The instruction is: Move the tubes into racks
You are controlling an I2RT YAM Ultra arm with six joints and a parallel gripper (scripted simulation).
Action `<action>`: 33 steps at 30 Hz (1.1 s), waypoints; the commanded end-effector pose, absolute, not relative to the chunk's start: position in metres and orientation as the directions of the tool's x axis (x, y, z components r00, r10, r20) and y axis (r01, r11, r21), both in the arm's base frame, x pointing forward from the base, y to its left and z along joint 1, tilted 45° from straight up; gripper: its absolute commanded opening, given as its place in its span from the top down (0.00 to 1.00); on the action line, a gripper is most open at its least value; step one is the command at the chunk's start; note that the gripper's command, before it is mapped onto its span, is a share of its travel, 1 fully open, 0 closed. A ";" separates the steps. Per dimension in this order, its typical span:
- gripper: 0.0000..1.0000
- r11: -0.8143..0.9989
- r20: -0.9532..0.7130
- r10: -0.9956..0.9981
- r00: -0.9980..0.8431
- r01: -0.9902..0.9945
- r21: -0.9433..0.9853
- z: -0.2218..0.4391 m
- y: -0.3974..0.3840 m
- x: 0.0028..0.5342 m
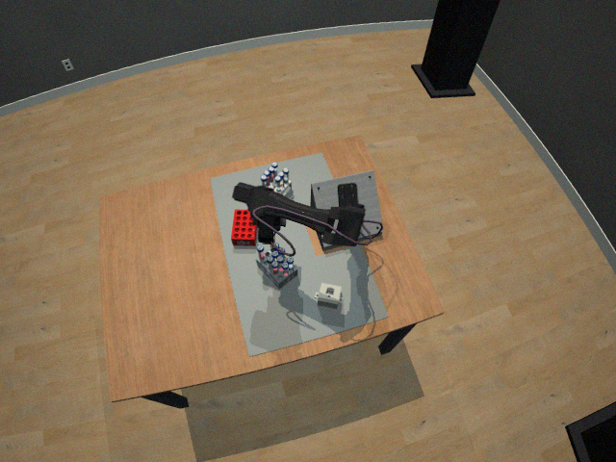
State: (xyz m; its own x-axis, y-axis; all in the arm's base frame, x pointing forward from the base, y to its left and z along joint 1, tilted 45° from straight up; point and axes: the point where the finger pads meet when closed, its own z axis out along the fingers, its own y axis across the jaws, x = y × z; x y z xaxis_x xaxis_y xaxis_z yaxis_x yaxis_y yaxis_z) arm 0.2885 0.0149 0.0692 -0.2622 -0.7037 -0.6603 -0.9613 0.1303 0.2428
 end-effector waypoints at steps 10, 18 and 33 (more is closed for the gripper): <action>1.00 0.151 -0.671 -0.692 -0.267 -0.962 0.227 0.072 0.017 0.289; 1.00 0.148 -0.671 -0.692 -0.268 -0.962 0.231 0.071 0.020 0.288; 1.00 0.144 -0.671 -0.697 -0.251 -0.967 0.211 0.069 0.023 0.293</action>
State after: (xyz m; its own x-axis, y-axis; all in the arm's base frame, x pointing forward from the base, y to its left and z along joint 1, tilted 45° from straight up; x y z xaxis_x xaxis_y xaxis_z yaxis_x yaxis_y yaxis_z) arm 0.2875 0.0223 0.0620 -0.2636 -0.7041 -0.6594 -0.9606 0.1292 0.2460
